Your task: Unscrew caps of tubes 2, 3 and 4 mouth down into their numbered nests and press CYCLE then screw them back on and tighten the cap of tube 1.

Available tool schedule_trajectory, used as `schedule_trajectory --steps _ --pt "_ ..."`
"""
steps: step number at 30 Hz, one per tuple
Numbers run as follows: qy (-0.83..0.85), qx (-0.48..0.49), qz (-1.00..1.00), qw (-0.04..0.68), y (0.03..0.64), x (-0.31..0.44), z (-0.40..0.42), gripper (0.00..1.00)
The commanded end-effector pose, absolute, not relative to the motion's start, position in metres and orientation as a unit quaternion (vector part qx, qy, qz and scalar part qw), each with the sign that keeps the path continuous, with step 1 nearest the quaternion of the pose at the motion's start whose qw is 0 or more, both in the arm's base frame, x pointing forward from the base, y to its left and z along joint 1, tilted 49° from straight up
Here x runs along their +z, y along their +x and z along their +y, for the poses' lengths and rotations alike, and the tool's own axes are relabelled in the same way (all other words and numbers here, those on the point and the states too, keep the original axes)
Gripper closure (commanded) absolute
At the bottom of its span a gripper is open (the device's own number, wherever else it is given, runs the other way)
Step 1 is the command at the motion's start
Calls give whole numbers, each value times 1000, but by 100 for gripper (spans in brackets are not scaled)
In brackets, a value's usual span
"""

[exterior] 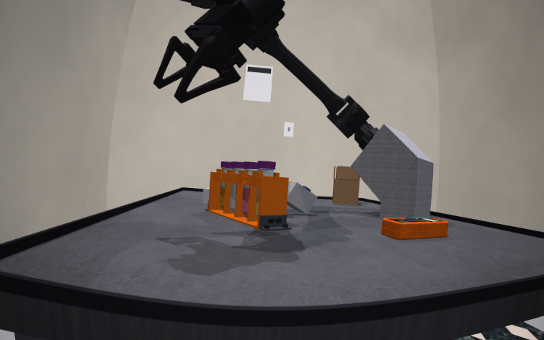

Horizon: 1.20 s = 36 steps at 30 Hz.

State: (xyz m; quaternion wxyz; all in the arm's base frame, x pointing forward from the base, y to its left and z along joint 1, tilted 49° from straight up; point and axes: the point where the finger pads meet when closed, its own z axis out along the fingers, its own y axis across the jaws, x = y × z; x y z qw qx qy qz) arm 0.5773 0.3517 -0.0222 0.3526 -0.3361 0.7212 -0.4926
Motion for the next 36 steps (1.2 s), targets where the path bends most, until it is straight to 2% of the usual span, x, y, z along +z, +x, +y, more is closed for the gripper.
schedule_trajectory --steps 1,17,18,36 --pt "-335 -490 721 358 577 -17 357 0" --pt "-335 -490 721 358 577 -17 357 0" --pt "-330 -487 722 365 581 -11 362 51" --pt "-330 -487 722 365 581 -11 362 51"
